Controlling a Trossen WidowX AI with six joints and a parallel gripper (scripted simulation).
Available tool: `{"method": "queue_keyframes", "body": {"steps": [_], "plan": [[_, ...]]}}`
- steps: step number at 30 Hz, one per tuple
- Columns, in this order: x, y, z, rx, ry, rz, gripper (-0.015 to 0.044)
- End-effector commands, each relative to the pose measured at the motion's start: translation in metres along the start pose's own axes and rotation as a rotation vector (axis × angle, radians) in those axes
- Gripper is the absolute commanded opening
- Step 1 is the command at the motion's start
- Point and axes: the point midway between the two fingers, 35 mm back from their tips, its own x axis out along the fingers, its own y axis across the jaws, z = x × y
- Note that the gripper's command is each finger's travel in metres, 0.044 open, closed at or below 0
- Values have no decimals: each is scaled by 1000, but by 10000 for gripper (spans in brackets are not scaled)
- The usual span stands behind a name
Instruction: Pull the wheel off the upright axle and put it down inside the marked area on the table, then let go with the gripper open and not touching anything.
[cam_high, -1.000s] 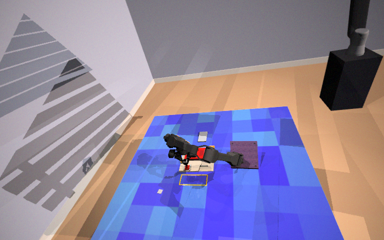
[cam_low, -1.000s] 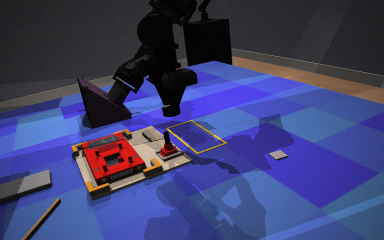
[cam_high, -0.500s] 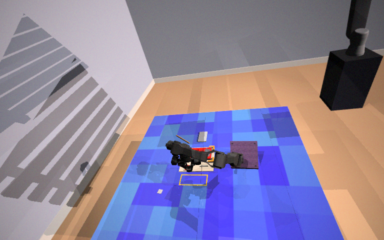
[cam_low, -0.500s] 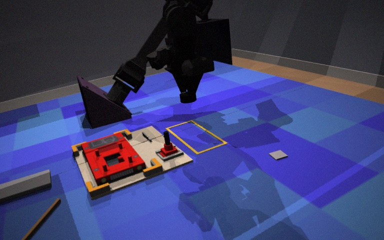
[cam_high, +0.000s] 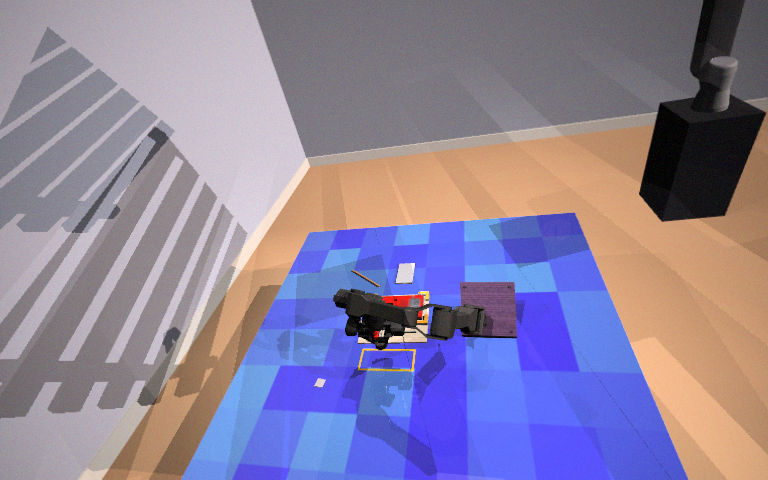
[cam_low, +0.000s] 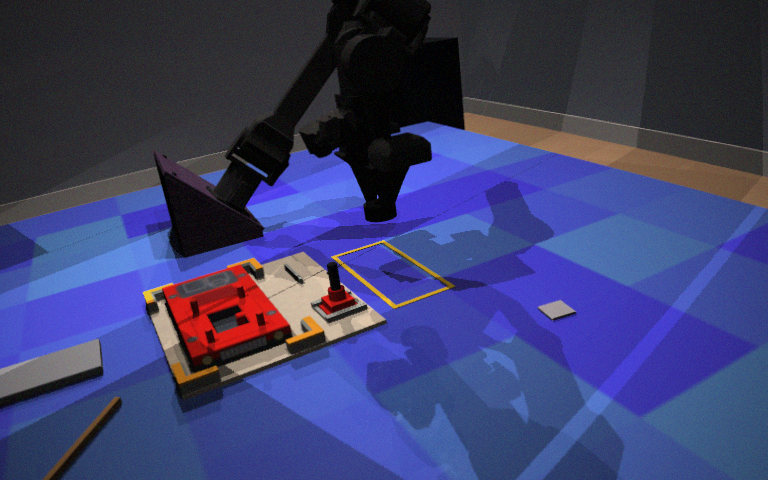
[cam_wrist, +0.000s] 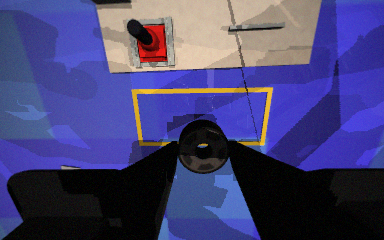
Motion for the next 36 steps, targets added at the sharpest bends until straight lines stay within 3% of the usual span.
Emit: {"method": "queue_keyframes", "body": {"steps": [1, 14, 19, 30, 36], "plan": [[14, -1, -2, 2, 3, 0, 0], [78, -2, -3, 2, 8, 1, 0], [82, -3, -4, 2, 9, 1, 0], [75, -1, -3, -3, 3, -1, 289], [25, -1, -1, 2, 5, 0, 300]]}}
